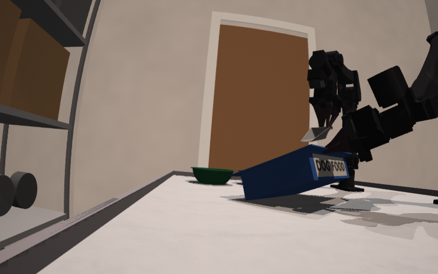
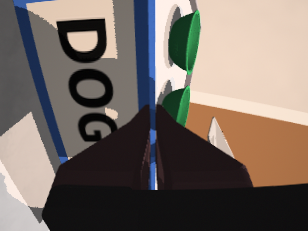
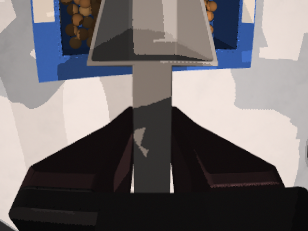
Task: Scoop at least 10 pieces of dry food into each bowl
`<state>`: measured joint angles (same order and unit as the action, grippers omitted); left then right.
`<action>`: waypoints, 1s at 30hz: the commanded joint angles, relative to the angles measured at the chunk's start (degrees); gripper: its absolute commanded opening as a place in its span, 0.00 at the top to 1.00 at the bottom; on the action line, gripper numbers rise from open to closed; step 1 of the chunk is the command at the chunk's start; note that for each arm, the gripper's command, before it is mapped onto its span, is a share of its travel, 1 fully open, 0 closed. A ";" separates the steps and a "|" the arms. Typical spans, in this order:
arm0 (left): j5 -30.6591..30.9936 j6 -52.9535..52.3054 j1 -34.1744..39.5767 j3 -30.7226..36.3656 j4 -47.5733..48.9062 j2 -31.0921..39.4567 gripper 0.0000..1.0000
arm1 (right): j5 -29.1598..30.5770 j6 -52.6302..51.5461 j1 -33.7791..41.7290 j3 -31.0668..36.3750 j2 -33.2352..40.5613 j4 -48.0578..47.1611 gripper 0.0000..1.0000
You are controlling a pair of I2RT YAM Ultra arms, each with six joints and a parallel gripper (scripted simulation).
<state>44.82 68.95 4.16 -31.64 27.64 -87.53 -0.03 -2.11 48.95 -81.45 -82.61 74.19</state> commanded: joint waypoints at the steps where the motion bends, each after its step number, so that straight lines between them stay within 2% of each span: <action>1: 0.73 -1.60 0.14 -2.55 2.61 2.59 1.00 | 0.59 -1.07 1.02 -4.17 -0.03 2.49 1.00; 5: 0.73 -1.60 0.14 -2.55 2.61 2.59 1.00 | 0.53 -0.92 1.18 -4.77 0.88 1.51 1.00; 7: 0.73 -1.60 0.14 -2.55 2.61 2.59 1.00 | 0.78 -1.69 1.81 -6.46 -0.95 5.12 1.00; 16: 0.73 -1.60 0.14 -2.55 2.61 2.59 1.00 | 0.51 -1.21 0.79 -6.12 1.71 1.68 1.00; 17: 0.73 -1.60 0.14 -2.55 2.61 2.59 1.00 | 0.91 -0.20 -0.18 -7.24 -1.56 1.35 1.00; 24: 0.73 -1.60 0.14 -2.55 2.61 2.59 1.00 | -0.63 4.89 -3.50 -6.25 -3.58 0.34 1.00; 25: 0.73 -1.60 0.14 -2.55 2.61 2.59 1.00 | -1.14 5.99 -4.46 -2.26 -4.01 0.19 1.00; 27: 0.73 -1.60 0.14 -2.55 2.61 2.59 1.00 | -1.52 8.19 -6.24 -4.91 -5.07 -0.32 1.00; 28: 0.73 -1.60 0.14 -2.55 2.61 2.59 1.00 | -1.84 9.09 -7.25 -1.77 -5.78 -0.34 1.00; 30: 0.73 -1.60 0.14 -2.55 2.61 2.59 1.00 | -2.07 10.92 -9.06 -3.88 -6.92 -0.88 1.00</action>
<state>44.82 68.95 4.16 -31.64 27.64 -87.53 -1.15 4.89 41.98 -84.86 -88.71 75.64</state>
